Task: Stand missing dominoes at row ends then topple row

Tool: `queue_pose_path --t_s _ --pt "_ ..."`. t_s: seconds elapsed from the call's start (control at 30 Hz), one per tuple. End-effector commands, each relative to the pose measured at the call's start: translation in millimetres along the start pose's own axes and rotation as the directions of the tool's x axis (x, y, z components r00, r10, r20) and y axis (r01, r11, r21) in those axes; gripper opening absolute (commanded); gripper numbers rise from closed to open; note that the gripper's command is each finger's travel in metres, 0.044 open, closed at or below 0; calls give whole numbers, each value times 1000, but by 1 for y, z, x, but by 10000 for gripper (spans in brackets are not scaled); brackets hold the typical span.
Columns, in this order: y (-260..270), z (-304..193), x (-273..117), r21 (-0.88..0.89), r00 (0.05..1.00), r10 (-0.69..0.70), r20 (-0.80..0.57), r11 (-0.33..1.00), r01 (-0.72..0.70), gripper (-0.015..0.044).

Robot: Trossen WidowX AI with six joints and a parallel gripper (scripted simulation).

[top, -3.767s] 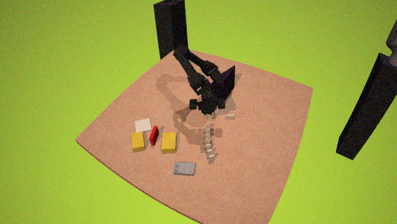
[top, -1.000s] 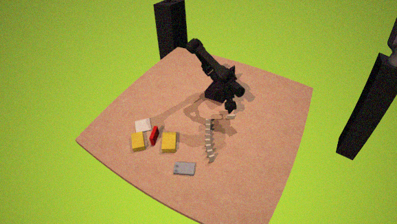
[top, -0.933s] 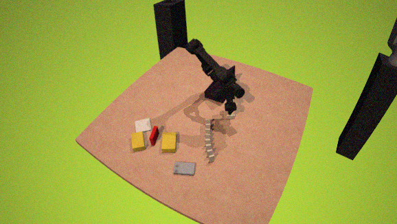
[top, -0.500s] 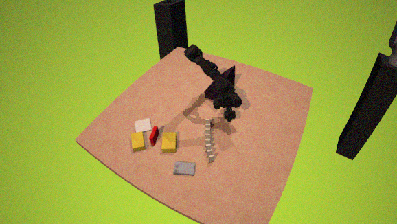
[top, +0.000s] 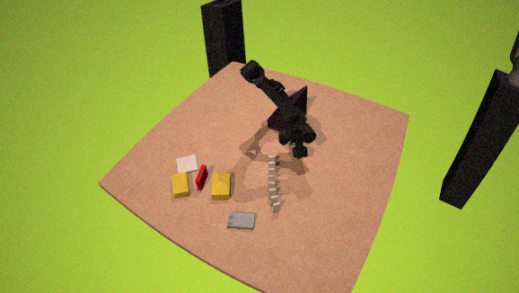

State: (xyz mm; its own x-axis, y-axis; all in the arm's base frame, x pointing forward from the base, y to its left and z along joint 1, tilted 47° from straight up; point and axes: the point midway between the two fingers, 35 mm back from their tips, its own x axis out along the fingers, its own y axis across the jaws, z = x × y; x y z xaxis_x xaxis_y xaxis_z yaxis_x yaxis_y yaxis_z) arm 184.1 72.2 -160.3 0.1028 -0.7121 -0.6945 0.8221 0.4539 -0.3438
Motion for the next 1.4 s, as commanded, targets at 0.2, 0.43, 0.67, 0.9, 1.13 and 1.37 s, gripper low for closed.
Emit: queue_pose_path --t_s 0.2,0.43,0.67,0.9,1.13,1.37 --pt "0 0 0 -2 1000 3 3 1000 -3 46" --pt "0 0 0 -2 1000 3 3 1000 -3 24" --pt "1 0 -68 -3 1000 4 1 1000 -4 24" --pt "2 0 -154 -4 1000 4 -2 1000 -4 24" --pt "7 14 -158 -115 1000 8 -8 993 -9 24" --pt "20 86 -164 -591 1000 20 -22 806 -29 24"
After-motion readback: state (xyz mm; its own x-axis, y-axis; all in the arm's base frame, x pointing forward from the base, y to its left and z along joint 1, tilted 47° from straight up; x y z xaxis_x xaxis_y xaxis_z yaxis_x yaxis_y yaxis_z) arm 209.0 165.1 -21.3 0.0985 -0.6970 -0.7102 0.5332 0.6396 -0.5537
